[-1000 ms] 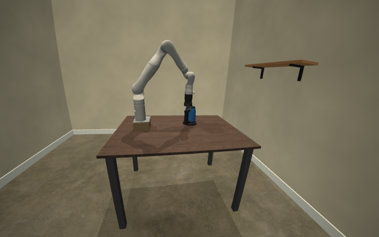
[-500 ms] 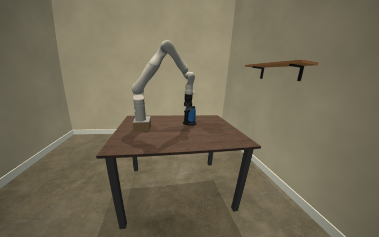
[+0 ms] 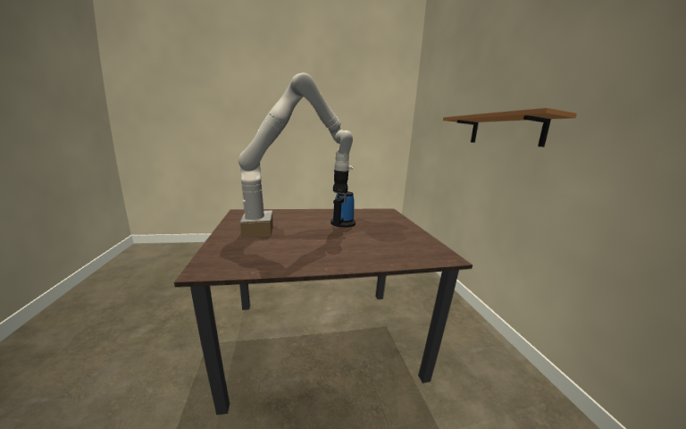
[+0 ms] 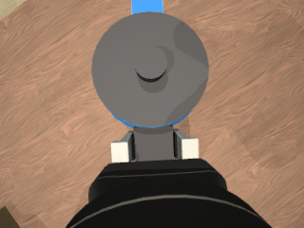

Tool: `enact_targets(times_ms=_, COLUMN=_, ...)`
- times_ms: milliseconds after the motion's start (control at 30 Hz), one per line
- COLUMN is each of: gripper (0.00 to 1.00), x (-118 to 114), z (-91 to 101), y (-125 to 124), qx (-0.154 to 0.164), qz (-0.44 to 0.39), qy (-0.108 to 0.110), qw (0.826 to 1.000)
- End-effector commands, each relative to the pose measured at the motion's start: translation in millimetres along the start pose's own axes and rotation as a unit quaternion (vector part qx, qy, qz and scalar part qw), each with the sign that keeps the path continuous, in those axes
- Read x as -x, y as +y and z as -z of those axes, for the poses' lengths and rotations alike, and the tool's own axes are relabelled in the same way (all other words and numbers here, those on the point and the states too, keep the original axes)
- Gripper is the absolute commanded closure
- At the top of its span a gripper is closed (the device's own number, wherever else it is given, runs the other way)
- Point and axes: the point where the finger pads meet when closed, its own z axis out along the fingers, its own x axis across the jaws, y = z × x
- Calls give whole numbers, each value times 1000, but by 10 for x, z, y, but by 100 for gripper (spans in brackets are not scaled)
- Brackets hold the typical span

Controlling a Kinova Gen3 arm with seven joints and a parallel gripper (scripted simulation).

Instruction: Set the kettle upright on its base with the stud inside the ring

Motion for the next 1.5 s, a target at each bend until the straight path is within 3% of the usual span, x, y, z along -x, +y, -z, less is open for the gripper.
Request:
enact_targets(times_ms=0, gripper=100, x=-5, z=10, y=-5, qx=-1, qz=0, qy=1, qw=1000)
enact_targets(times_ms=1467, gripper=100, x=-5, z=-50, y=-5, qx=-1, qz=0, qy=1, qw=1000)
